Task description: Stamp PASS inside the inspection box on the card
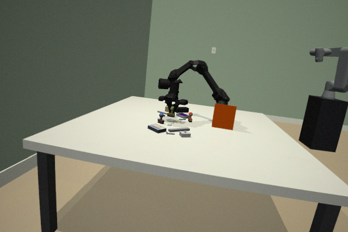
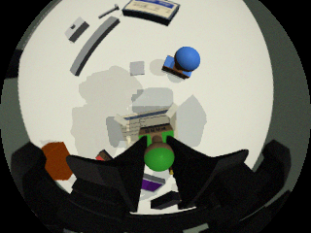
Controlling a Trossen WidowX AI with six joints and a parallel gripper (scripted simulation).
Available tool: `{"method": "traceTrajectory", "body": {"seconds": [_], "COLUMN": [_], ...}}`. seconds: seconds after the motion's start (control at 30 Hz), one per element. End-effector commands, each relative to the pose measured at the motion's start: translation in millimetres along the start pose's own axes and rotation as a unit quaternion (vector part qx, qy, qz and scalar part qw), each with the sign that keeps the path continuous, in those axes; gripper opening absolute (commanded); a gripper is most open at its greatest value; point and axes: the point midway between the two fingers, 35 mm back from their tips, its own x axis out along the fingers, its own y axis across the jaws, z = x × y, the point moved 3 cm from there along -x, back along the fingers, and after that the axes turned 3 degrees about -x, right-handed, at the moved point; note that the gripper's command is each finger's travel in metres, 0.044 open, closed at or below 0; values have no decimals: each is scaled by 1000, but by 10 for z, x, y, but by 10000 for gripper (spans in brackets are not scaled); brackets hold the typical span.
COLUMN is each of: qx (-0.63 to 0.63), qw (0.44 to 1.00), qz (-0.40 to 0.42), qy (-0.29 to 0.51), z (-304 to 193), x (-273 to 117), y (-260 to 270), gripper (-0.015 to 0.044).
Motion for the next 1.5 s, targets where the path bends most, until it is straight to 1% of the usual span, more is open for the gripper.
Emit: {"method": "traceTrajectory", "body": {"seconds": [0.0,0.57,0.73,1.1,1.47], "qx": [4,4,4,2,5], "qw": [1000,1000,1000,1000,1000], "qz": [-2,-1,-1,0,2], "qy": [-4,-4,-5,-13,-7], "z": [0,-6,20,367,494], "x": [-91,-371,-402,-445,-397], "y": [-11,2,44,733,1396], "gripper": [0,0,0,0,0]}}
